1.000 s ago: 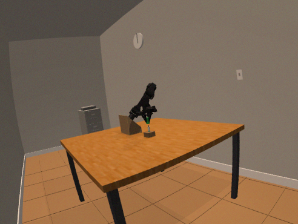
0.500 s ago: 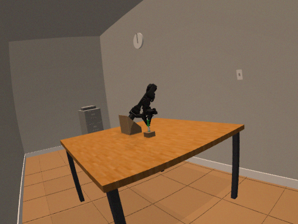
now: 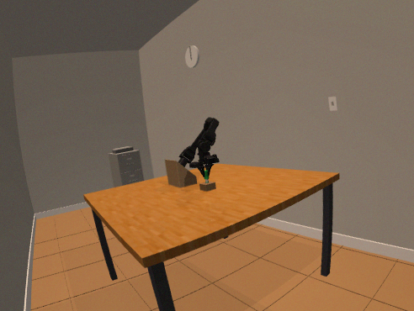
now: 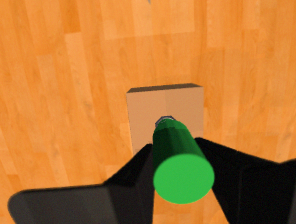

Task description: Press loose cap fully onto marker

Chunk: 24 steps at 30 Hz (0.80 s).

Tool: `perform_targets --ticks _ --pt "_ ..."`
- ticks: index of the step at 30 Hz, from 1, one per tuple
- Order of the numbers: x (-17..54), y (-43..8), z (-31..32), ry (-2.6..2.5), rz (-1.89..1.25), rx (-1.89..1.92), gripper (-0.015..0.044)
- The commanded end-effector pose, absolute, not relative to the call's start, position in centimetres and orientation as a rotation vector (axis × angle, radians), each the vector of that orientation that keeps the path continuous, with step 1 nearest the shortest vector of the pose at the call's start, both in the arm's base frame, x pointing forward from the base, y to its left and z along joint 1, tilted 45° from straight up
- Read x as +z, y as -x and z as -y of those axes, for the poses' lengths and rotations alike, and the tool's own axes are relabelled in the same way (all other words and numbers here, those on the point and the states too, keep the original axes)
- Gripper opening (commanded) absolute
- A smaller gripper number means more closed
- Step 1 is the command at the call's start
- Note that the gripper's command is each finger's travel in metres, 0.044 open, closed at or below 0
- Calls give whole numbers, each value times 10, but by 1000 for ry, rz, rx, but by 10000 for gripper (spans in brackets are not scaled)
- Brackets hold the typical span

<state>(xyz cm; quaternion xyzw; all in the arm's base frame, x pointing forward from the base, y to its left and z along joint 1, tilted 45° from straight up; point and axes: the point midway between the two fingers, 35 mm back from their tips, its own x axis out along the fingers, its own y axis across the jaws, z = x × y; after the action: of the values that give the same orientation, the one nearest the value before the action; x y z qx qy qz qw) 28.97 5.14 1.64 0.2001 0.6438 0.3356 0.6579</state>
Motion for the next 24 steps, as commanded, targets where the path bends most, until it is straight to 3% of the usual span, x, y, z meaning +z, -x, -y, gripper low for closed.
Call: perform_targets --ticks 1,15,24 --pt "11 -289 -57 -459 -1457 760 0" --pt "9 -288 -60 -459 -1457 761 0" --pt "9 -288 -59 -454 -1457 761 236"
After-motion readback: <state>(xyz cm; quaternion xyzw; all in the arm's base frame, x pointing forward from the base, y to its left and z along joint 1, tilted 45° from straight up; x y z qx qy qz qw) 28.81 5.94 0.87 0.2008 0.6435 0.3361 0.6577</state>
